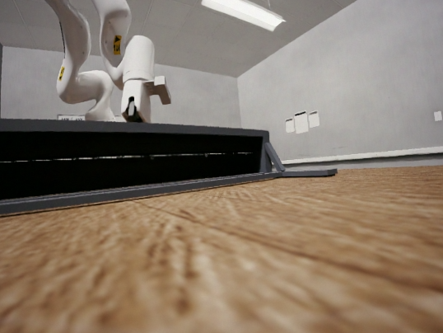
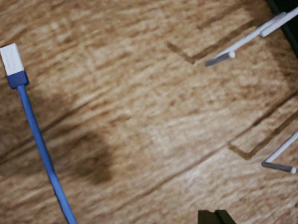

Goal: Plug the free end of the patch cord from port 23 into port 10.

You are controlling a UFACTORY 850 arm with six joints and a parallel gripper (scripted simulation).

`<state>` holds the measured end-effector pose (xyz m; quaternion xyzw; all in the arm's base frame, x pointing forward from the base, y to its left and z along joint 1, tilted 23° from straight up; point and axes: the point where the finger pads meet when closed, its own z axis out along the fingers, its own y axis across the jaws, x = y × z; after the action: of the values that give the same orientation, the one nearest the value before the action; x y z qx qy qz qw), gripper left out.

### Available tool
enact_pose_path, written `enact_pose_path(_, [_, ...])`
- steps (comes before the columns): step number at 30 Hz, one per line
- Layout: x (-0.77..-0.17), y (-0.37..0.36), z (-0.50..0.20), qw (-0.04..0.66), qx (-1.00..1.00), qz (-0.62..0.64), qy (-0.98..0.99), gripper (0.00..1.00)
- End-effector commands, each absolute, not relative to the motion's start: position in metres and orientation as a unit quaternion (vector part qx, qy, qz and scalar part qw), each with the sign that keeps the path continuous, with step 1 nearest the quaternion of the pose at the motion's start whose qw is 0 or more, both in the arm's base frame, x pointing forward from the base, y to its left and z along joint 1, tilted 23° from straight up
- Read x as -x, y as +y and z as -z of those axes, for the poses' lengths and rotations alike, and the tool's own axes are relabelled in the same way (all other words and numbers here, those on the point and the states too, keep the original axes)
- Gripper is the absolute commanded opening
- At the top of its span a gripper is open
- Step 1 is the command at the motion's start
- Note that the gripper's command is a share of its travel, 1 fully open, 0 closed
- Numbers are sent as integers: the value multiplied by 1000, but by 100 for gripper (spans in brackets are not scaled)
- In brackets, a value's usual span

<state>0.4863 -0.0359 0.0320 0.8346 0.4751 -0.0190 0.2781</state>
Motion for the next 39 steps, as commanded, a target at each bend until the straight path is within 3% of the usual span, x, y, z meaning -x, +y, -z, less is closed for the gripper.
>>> enact_pose_path(1, [-476, -1, -12, 242, -817, 78, 517, 0])
enact_pose_path(17, [-450, 78, 27, 162, -770, 124, 604, 0])
enact_pose_path(39, [-448, 82, 28, 158, -768, 125, 608, 0])
